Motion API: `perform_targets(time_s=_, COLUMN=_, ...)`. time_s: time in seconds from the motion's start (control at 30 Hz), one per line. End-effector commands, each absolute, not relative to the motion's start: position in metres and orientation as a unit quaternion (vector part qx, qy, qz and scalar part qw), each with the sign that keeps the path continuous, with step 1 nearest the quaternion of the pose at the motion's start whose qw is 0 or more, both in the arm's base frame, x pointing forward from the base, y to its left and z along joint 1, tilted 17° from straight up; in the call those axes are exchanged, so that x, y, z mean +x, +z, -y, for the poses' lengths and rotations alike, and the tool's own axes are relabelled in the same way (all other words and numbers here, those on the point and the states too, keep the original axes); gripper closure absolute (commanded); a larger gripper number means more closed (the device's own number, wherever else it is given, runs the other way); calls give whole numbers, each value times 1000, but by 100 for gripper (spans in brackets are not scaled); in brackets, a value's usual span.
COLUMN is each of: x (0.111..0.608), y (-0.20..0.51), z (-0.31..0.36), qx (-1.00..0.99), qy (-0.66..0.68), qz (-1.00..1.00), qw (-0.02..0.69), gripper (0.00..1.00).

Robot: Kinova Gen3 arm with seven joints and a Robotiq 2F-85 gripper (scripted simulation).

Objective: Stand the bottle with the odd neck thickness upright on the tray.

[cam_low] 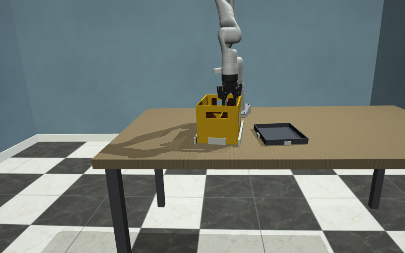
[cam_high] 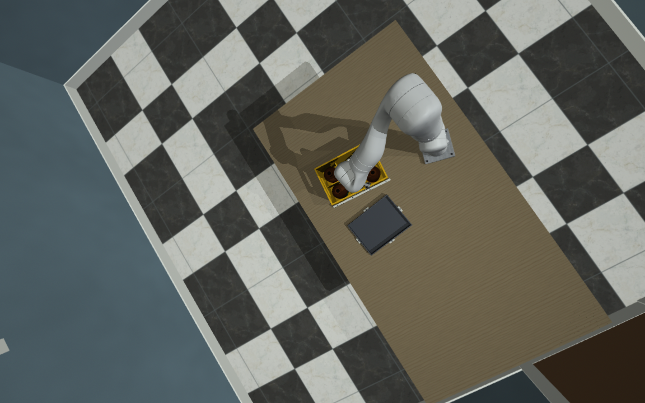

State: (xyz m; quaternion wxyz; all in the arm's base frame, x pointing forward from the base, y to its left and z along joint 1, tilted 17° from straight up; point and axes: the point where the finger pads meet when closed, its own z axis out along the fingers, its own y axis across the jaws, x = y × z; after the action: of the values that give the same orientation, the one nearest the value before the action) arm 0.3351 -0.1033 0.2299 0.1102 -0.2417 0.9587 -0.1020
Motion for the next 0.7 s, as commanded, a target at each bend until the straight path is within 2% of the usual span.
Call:
perform_targets(time_s=0.0, x=335, y=231, z=103, qx=-242, qy=-103, qz=-959, qw=111, gripper=36)
perform_targets(time_s=0.67, x=324, y=274, z=97, qx=-242, qy=-103, qz=-959, qw=111, gripper=36)
